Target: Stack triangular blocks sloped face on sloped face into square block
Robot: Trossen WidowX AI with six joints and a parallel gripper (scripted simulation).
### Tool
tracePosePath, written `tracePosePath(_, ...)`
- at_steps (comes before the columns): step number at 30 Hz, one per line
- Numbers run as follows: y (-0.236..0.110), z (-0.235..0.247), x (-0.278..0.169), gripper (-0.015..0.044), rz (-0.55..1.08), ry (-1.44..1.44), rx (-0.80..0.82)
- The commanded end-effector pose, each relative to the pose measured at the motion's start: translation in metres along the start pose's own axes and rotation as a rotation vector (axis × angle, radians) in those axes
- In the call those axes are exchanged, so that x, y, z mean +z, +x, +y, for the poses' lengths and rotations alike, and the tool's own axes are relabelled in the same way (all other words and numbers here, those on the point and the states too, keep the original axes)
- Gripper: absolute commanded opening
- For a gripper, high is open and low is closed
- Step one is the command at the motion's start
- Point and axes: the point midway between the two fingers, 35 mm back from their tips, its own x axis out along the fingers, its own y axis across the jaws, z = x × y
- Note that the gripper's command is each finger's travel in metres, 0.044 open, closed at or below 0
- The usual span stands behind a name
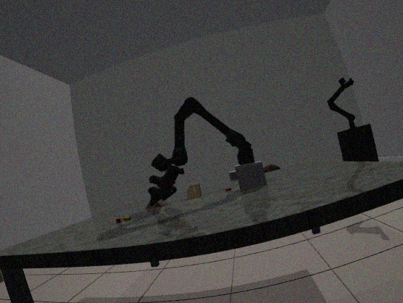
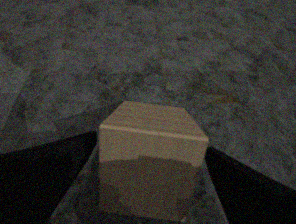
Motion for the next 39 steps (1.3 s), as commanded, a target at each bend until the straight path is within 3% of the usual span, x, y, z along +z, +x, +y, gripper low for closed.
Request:
tracePosePath(1,0.0003,0.0006,0.0015,0.0440,-0.005,-0.005,0.005)
tracePosePath(31,0.0003,0.0006,0.0015,0.0440,-0.005,-0.005,0.005)
tracePosePath(37,0.0001,0.0000,0.0002,0.0282,0.000,0.000,0.000)
tracePosePath(39,0.0001,0.0000,0.0002,0.0269,0.000,0.000,0.000)
